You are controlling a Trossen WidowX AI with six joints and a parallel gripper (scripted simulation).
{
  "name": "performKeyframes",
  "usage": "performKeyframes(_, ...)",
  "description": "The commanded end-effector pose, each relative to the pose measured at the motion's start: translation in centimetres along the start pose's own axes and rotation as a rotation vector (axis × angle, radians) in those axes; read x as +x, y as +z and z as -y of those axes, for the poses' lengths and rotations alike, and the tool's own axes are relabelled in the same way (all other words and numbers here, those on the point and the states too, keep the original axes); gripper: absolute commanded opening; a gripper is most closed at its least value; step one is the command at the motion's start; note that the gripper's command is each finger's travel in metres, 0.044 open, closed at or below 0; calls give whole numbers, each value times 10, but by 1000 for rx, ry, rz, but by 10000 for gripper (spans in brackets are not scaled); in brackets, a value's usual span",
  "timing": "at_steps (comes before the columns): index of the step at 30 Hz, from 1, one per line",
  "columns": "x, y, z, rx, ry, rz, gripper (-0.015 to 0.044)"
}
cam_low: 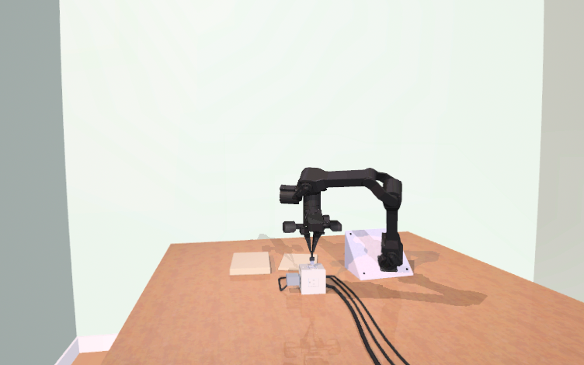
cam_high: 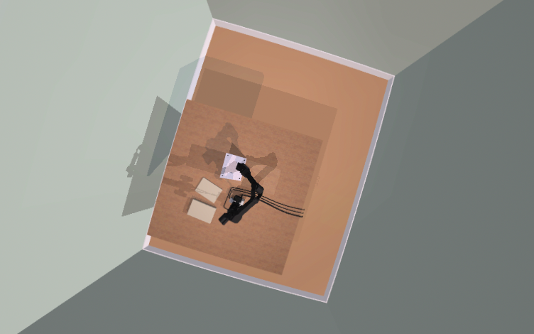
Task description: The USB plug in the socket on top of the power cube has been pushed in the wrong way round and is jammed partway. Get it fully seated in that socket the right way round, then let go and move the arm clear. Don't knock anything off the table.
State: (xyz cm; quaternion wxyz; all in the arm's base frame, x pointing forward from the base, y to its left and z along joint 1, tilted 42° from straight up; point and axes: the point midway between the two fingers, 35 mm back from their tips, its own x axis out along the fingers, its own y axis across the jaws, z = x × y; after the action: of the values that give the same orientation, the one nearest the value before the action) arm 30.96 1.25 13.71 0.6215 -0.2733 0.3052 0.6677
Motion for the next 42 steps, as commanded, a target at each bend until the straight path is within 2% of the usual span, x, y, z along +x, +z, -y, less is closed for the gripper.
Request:
performKeyframes(1, -3, -1, 1, -3, 0, -4, 0)
performKeyframes(22, -13, 0, 0, 24, 0, -2, 0)
performKeyframes(42, -12, 0, 0, 536, -1, 0, 0)
